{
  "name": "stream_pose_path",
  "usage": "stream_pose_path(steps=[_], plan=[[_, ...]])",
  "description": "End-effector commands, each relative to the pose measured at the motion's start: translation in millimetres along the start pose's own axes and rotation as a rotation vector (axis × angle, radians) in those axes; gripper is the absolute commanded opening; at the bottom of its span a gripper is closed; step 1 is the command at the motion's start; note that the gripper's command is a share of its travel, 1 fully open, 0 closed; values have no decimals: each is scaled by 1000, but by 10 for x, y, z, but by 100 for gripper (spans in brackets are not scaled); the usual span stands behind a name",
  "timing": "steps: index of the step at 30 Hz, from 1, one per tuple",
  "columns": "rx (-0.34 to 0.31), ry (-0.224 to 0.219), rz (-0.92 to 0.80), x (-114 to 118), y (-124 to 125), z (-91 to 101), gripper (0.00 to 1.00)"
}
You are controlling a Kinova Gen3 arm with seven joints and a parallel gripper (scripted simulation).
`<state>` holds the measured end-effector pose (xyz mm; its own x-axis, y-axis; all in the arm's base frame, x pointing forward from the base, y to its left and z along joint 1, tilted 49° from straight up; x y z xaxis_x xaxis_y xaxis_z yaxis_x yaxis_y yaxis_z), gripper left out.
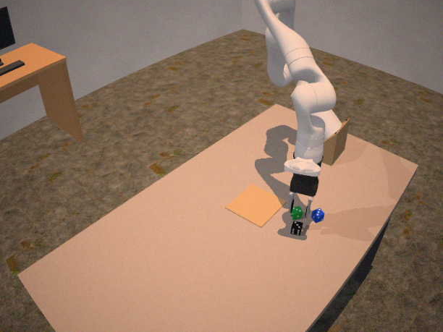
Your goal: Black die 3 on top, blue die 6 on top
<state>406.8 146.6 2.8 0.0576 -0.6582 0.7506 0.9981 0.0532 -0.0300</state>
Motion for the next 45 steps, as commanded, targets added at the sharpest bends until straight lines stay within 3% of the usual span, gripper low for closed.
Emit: stream_pose_path(steps=[1, 32, 45], plan=[[-1, -1, 0, 0, -2, -27, 87], [-1, -1, 0, -6, -9, -402, 87], [-1, -1, 0, -6, -10, -463, 87]])
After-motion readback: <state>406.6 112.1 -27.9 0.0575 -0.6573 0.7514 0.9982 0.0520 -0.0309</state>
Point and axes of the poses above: the point where the finger pads meet when closed, its own z axis back along the fingers, its own x axis across the jaws, y = z × x, the point moved 10 cm from there along z, back along the fingers, and after that the axes turned 13 degrees about -z, right-handed, at the moved point
